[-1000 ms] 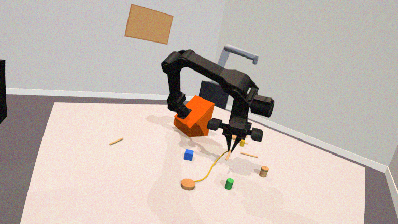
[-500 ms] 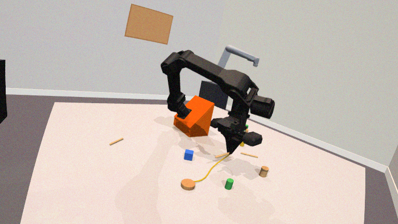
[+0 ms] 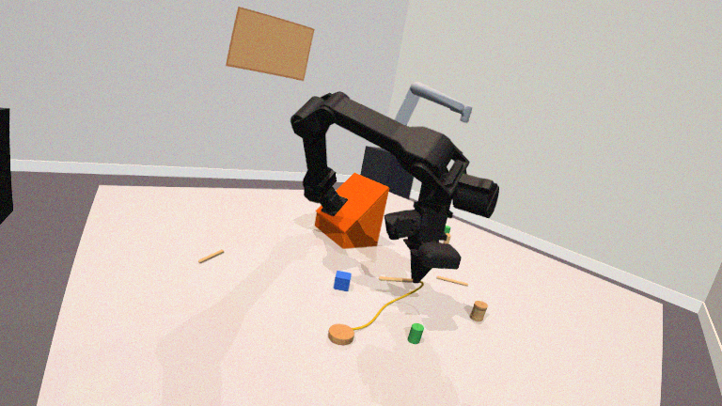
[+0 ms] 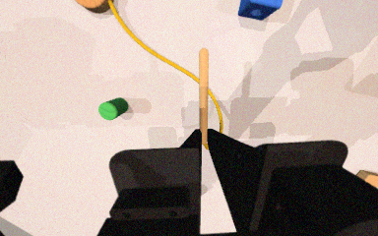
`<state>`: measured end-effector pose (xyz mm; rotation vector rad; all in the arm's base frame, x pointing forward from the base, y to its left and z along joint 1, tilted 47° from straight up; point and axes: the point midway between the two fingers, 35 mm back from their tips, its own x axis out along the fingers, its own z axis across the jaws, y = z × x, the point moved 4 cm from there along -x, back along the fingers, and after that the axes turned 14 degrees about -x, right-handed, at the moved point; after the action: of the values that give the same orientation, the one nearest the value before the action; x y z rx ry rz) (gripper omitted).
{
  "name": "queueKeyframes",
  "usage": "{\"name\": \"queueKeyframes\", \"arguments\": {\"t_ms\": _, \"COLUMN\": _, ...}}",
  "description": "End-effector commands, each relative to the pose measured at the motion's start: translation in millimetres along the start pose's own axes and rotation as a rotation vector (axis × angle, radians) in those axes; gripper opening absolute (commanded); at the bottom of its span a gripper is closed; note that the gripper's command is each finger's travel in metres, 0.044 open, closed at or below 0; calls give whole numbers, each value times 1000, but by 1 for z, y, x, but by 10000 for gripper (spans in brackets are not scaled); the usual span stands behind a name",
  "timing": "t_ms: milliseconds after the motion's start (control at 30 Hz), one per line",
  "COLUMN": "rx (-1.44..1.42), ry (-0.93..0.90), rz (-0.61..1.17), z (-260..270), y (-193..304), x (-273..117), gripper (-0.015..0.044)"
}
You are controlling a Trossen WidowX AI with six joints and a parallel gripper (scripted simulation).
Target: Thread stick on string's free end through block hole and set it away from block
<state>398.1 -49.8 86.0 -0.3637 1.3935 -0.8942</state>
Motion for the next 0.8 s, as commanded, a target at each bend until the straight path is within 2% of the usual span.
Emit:
{"name": "queueKeyframes", "arguments": {"t_ms": 0, "rx": 154, "ry": 1, "rz": -7, "z": 3, "y": -4, "x": 2, "gripper": 0}}
{"name": "queueKeyframes", "arguments": {"t_ms": 767, "rx": 176, "ry": 0, "rz": -5, "z": 13, "y": 11, "x": 1, "gripper": 0}}
